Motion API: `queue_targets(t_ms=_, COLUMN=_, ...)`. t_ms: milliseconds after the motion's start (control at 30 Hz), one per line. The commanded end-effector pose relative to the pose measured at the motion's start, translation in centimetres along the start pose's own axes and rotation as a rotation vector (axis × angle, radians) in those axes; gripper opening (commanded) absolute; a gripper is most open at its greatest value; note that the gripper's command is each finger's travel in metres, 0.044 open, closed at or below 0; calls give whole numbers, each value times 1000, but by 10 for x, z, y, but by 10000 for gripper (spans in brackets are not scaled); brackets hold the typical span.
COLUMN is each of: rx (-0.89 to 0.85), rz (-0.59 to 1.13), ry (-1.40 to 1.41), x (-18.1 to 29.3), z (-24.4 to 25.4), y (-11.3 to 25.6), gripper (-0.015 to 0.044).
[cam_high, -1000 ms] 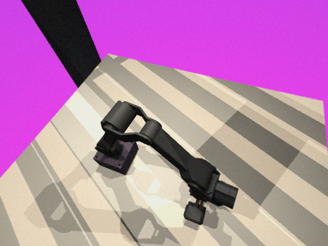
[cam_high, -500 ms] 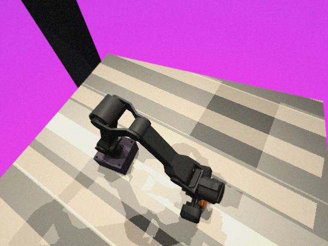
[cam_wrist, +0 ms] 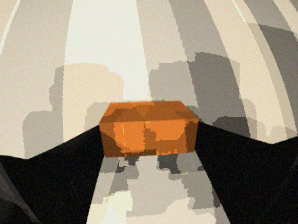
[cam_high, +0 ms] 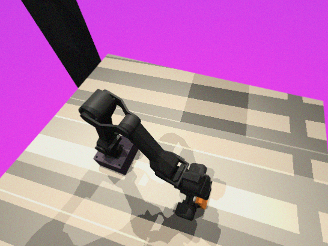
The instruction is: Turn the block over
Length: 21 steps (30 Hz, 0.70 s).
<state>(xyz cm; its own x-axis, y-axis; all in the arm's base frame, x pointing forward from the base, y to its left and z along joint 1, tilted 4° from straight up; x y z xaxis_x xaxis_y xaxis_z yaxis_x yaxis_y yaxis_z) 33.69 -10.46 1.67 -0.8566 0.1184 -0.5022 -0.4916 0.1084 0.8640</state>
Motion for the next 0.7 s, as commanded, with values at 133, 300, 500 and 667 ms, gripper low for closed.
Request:
queue_targets(t_ms=133, rx=-1, rz=-74, ry=3, x=1, z=0, y=-9, gripper=0)
queue_targets(t_ms=300, rx=1, rz=-144, ry=0, x=6, z=-1, y=-22, gripper=0)
queue_targets(t_ms=500, rx=3, rz=-229, ry=-3, x=12, z=-1, y=-34, gripper=0)
queue_targets(t_ms=667, rx=5, rz=-299, ry=-4, x=18, z=-1, y=-41, gripper=0)
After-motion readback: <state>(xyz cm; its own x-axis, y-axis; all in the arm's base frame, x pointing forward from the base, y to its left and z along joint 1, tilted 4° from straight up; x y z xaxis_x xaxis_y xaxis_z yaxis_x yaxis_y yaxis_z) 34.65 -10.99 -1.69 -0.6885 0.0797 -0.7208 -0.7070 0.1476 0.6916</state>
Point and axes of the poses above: the point midway between the two fingers, 35 mm back from their tips, its own y axis back along the fingers, its own z axis across the jaws, x = y × z, the point moved 5 cm from there along y, back along the fingers, and after that the axes turned 2 degrees about y, right-handed, at the moved point
